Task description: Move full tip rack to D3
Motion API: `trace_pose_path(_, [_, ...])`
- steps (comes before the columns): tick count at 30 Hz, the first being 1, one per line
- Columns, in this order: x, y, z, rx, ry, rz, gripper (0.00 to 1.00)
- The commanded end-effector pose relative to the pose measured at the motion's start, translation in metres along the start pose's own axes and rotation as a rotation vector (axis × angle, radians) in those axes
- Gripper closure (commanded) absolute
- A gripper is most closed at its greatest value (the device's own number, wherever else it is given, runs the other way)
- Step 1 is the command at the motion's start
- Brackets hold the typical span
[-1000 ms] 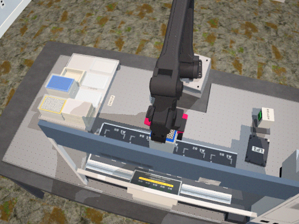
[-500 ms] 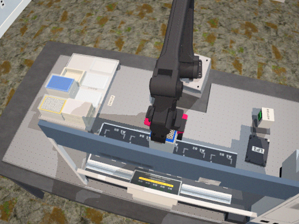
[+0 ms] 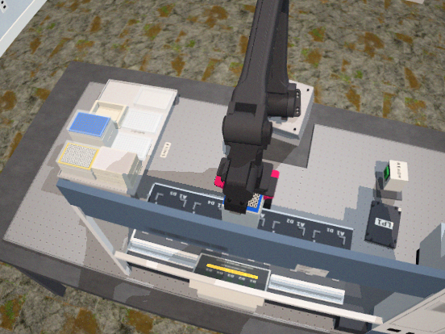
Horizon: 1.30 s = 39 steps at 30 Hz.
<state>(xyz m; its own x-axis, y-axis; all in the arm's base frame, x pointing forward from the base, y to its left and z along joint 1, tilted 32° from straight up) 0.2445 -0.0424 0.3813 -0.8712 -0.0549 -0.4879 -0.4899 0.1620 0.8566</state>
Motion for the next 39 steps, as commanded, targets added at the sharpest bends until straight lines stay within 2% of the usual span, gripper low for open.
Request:
trace_pose_path(1, [-0.023,0.030,-0.010,0.020,-0.006,-0.090,1.00])
trace_pose_path(35, [-0.024,0.030,-0.011,0.020,-0.006,-0.091,1.00])
trace_pose_path(39, [-0.023,0.019,-0.010,0.018,-0.005,-0.080,1.00])
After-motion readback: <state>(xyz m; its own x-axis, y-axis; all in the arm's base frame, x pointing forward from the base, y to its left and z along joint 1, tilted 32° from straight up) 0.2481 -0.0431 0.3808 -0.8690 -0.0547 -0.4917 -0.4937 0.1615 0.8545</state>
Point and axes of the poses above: the point where the finger pads meet when closed, its own y axis back along the fingers, its own z axis across the jaws, x = y × z, the point moved 5 cm from there along y, back along the fingers, and after that the axes turned 11 degrees about y, right-handed, at the moved point
